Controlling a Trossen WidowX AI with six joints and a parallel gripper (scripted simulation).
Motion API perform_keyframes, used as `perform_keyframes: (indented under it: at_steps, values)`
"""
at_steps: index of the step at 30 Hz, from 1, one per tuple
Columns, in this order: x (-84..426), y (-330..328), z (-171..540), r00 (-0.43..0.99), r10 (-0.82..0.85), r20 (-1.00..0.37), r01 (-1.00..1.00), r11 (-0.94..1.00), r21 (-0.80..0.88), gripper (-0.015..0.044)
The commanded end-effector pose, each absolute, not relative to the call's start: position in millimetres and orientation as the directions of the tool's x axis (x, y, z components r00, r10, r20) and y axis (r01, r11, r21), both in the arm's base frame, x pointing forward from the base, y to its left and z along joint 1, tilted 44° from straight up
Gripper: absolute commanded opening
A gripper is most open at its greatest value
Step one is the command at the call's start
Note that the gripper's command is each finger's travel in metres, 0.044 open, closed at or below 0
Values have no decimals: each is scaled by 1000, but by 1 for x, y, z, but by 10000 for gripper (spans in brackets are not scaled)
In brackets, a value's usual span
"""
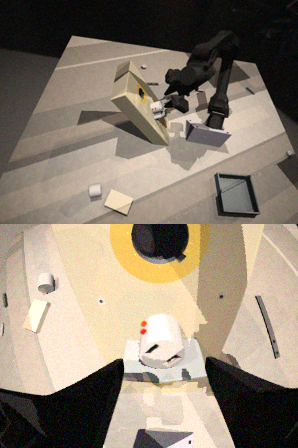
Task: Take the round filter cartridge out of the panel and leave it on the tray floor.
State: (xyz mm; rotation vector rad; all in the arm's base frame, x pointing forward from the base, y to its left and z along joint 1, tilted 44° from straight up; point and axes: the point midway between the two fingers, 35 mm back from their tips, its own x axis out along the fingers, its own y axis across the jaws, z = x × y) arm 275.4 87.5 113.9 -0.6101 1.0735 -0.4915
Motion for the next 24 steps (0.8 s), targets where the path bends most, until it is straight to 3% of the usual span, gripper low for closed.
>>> perform_keyframes:
  at_steps: [1,24]
  values:
    - [275,82,108,386,-644,-661,61,732,-678,305]
    - [290,58,84,388,-644,-659,62,732,-679,305]
